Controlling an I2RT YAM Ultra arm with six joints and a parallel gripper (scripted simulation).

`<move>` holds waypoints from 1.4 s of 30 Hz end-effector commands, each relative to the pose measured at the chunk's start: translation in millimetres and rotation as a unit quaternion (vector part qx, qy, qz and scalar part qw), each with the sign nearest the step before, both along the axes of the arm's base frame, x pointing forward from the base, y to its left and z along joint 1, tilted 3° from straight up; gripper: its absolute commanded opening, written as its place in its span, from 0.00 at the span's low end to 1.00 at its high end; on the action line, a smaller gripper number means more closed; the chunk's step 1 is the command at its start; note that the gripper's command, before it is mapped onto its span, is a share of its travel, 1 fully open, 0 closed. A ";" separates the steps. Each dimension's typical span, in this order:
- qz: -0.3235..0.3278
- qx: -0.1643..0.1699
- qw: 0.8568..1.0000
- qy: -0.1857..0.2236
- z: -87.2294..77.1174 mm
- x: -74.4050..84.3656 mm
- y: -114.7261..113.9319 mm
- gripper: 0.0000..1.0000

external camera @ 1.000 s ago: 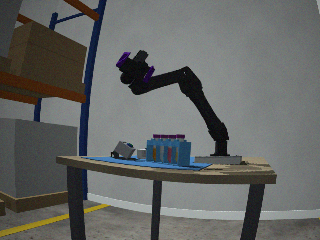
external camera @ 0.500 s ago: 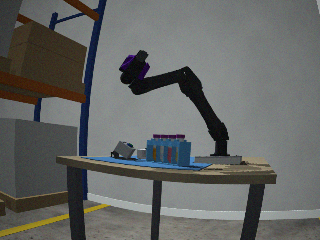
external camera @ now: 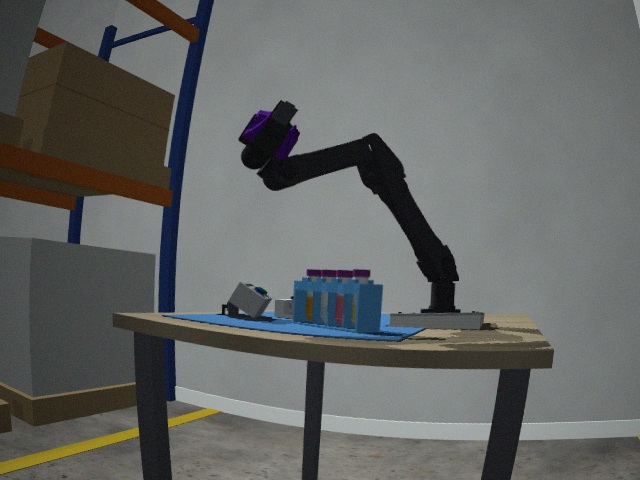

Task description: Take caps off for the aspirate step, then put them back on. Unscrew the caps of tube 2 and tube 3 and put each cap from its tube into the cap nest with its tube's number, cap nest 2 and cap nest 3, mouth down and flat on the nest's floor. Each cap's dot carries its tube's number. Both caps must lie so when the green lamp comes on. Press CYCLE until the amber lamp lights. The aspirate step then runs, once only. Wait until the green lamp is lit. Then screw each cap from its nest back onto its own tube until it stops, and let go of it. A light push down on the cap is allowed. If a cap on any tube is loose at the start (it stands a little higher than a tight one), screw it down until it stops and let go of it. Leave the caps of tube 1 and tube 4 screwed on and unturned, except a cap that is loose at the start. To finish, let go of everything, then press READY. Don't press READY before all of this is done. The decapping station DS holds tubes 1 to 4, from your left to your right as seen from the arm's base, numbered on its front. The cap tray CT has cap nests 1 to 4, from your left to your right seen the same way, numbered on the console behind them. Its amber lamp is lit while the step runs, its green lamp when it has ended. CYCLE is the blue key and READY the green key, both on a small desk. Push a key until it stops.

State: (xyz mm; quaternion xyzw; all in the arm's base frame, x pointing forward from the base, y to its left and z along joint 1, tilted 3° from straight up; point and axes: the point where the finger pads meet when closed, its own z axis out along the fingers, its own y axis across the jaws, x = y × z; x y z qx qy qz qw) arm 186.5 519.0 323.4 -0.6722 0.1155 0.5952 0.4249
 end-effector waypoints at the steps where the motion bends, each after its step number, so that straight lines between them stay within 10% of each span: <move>1: 0.000 0.007 1.000 -0.005 6.8 -1.5 -1.4 0.49; 21: -0.034 -0.002 0.999 0.017 15.4 10.6 -1.4 0.49; 42: -0.232 -0.106 0.958 0.129 2.1 90.7 -6.0 0.49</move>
